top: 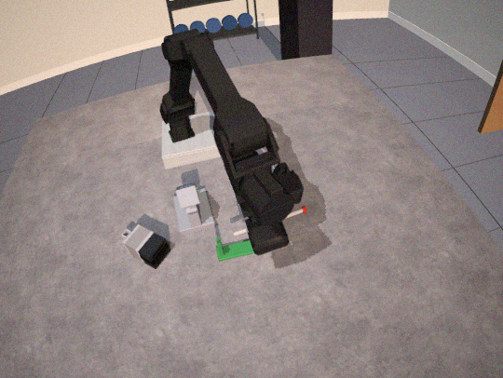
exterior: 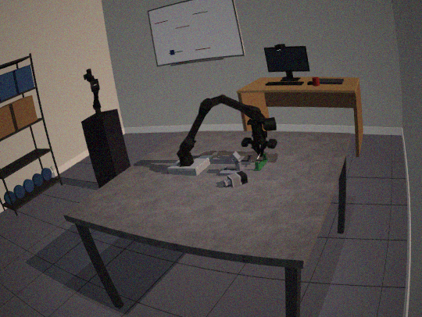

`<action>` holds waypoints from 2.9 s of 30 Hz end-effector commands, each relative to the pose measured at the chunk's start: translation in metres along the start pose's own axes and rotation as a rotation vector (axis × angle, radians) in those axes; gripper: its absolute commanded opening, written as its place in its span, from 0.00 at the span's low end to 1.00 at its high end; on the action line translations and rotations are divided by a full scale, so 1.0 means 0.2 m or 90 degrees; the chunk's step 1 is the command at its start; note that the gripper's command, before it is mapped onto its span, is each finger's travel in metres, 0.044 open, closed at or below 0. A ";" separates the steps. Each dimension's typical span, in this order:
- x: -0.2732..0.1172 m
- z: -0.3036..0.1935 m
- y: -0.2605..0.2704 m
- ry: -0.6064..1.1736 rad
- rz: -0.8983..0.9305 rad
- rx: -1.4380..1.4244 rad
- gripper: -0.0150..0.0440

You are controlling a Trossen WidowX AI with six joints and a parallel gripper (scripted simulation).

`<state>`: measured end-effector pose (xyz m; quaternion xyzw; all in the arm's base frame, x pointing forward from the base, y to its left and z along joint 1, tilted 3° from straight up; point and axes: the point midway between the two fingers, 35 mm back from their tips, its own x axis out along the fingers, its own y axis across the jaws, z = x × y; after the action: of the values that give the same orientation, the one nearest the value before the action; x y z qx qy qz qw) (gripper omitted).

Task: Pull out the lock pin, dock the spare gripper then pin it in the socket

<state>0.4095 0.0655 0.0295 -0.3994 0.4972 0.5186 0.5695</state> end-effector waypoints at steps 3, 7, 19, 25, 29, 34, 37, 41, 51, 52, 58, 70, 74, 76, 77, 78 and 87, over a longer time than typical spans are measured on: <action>-0.06 0.01 0.00 0.000 0.001 0.000 0.25; -0.06 0.01 0.01 0.000 0.002 0.000 0.25; -0.06 -0.03 0.00 0.002 0.008 0.003 0.25; -0.10 -0.11 -0.01 0.003 0.007 0.006 0.25; -0.13 -0.17 -0.02 0.004 0.007 0.007 0.25; -0.17 -0.24 -0.03 0.005 0.007 0.010 0.25; -0.18 -0.26 -0.03 0.005 0.007 0.010 0.25; -0.17 -0.26 -0.03 0.005 0.008 0.010 0.25; -0.10 -0.27 -0.04 0.005 0.012 0.010 0.25; -0.09 -0.27 -0.04 0.004 0.011 0.010 0.25; -0.05 -0.28 -0.04 0.004 0.010 0.010 0.25; 0.03 -0.29 -0.04 0.004 0.007 0.010 0.25; 0.03 -0.29 -0.04 0.004 0.007 0.010 0.25; 0.04 -0.29 -0.04 0.004 0.006 0.010 0.25; 0.04 -0.29 -0.04 0.004 0.005 0.010 0.25; 0.05 -0.30 -0.04 0.004 0.005 0.010 0.25; 0.05 -0.30 -0.04 0.004 0.005 0.010 0.25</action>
<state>0.4090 0.0086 0.0131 -0.3962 0.5030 0.5140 0.5708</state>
